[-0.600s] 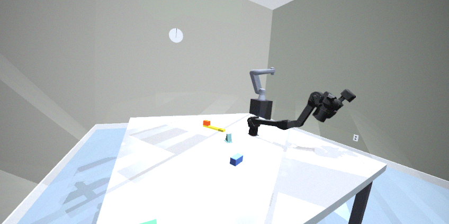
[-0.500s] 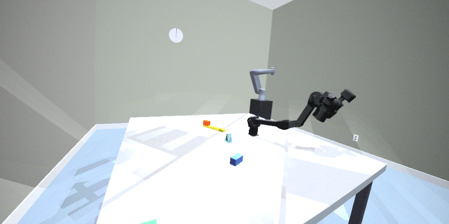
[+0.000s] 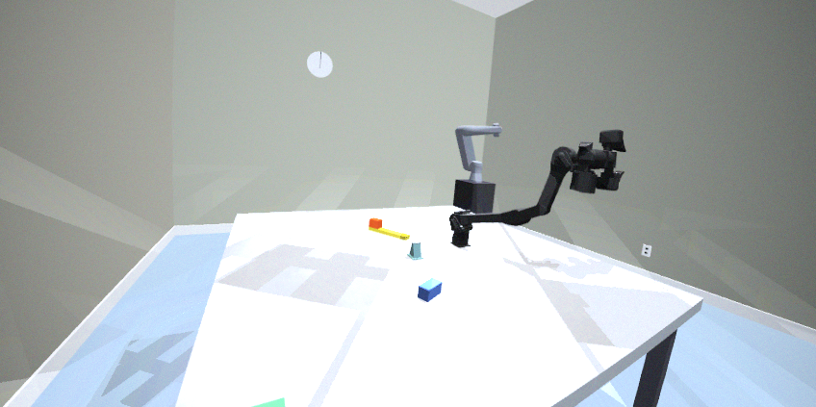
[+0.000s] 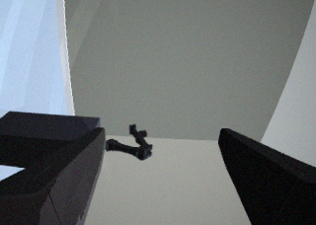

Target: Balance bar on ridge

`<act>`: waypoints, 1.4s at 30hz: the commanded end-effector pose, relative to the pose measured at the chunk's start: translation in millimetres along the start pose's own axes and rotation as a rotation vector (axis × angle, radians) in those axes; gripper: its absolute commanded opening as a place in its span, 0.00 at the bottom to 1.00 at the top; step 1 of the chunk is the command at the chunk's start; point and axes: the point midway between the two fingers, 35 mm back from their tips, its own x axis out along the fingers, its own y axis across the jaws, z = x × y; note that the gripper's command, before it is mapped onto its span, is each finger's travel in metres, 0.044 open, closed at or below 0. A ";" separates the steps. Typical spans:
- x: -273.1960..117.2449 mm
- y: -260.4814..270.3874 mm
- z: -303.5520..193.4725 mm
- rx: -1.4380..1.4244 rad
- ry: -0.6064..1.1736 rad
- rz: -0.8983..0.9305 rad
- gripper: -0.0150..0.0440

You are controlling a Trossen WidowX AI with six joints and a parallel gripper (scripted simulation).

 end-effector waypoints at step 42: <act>-97.1 -297.6 241.2 -1.817 0.660 -0.655 0.79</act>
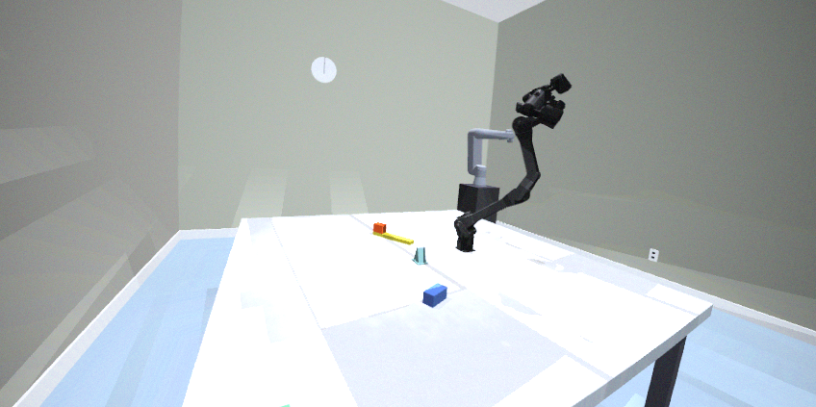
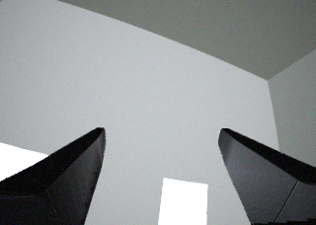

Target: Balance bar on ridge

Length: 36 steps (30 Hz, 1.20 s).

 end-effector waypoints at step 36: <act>-134.0 -273.4 -240.0 -1.472 1.079 0.086 0.79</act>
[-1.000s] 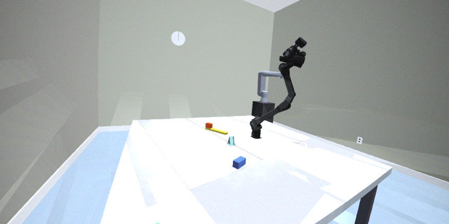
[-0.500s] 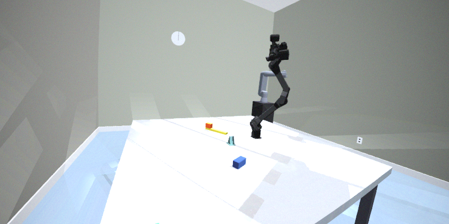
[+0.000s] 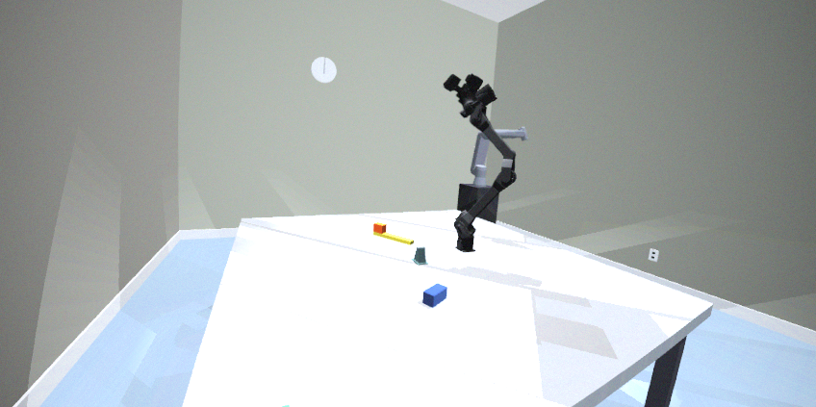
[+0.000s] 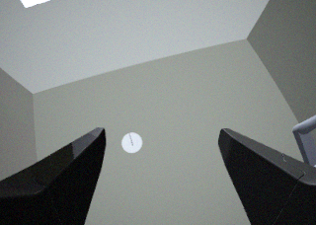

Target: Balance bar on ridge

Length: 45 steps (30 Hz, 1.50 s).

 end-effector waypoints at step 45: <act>-128.5 132.0 -378.5 -1.565 0.518 1.419 0.79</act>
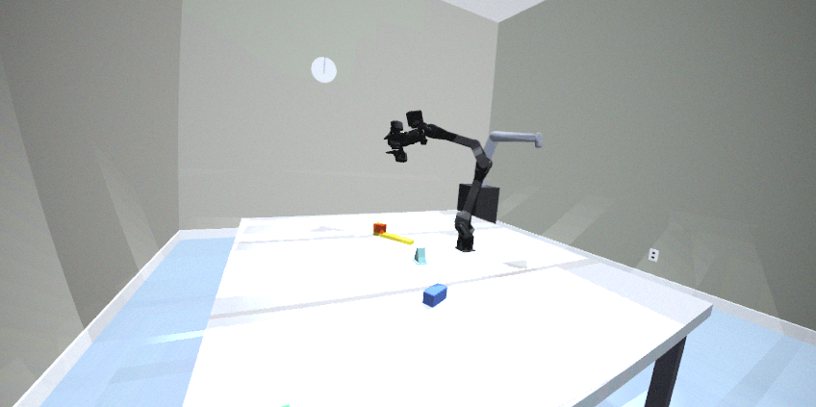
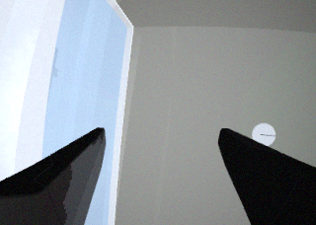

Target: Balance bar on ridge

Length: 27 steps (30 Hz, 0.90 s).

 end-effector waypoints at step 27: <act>21.3 206.7 40.8 -1.054 -0.504 0.733 0.79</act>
